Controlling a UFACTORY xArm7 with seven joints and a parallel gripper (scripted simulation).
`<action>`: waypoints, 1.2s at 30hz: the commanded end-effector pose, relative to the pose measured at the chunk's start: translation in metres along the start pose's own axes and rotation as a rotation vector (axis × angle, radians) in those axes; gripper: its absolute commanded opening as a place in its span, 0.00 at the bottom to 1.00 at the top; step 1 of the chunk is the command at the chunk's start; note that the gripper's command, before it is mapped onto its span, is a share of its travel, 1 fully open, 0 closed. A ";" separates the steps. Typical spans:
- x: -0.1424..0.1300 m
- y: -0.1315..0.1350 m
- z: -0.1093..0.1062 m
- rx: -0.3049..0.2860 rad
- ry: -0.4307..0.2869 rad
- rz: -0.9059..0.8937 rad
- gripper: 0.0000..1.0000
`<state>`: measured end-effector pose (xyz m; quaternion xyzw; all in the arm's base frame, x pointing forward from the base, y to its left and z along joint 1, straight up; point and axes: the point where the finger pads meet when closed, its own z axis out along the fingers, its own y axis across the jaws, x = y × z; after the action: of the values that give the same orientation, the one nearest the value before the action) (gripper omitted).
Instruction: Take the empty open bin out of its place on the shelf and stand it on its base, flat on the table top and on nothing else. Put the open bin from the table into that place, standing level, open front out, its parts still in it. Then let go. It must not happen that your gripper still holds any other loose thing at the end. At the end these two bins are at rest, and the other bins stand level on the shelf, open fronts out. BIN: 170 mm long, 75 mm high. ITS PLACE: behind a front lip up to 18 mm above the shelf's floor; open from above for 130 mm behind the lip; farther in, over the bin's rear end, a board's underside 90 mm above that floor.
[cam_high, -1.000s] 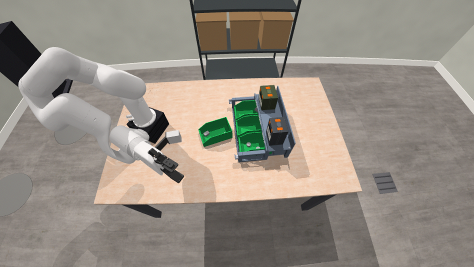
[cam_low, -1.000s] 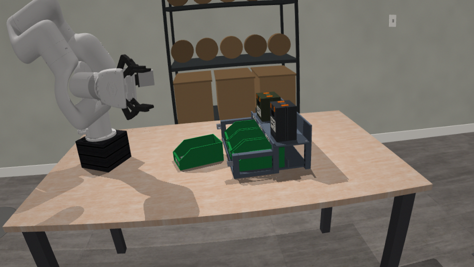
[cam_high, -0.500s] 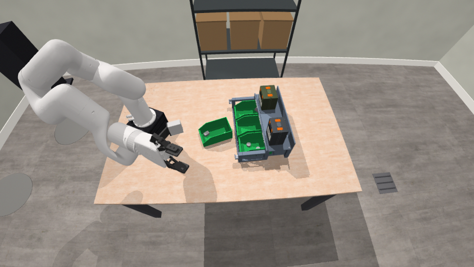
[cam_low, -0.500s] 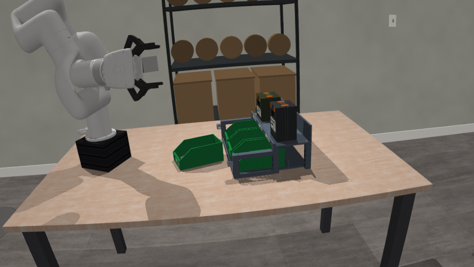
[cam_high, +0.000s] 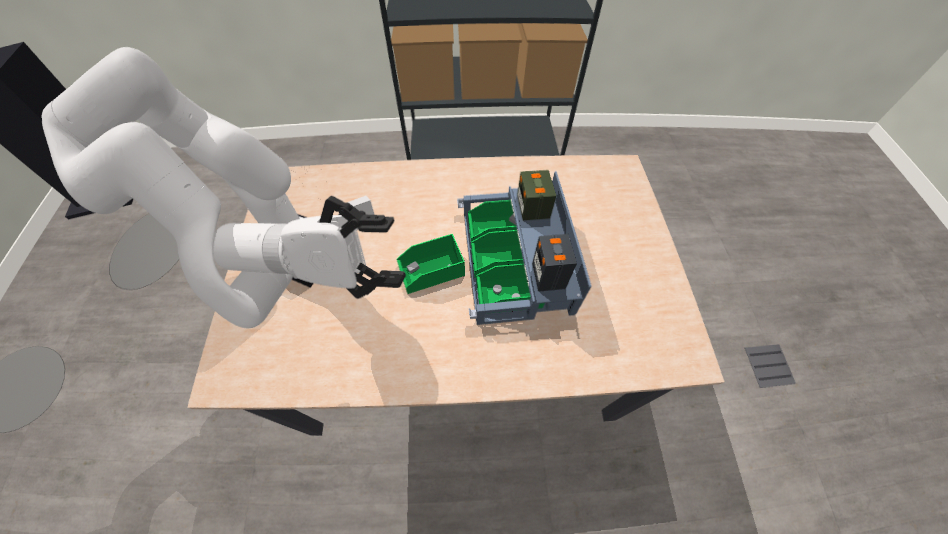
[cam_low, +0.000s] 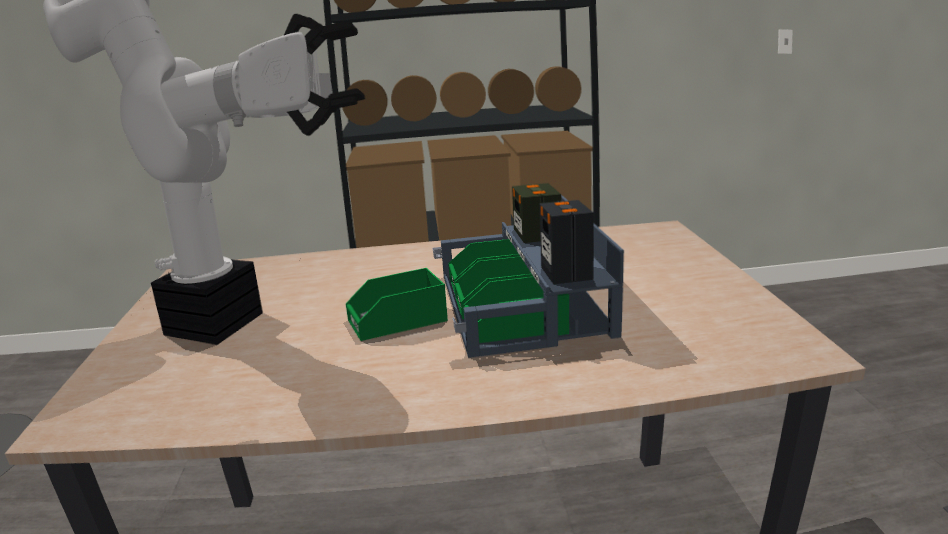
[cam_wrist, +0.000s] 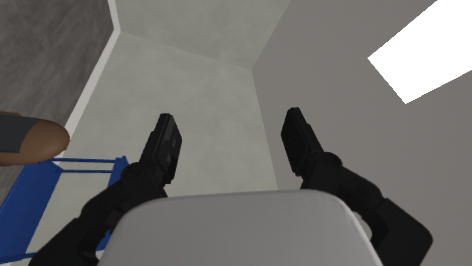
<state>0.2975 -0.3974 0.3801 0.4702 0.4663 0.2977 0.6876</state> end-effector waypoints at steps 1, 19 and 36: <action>0.028 0.036 0.017 -0.028 0.130 -0.087 1.00; 0.127 0.076 0.042 -0.009 0.472 -0.303 1.00; 0.148 0.077 0.045 0.009 0.545 -0.347 1.00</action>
<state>0.3933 -0.2667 0.4048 0.2997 0.6949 0.2916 0.5850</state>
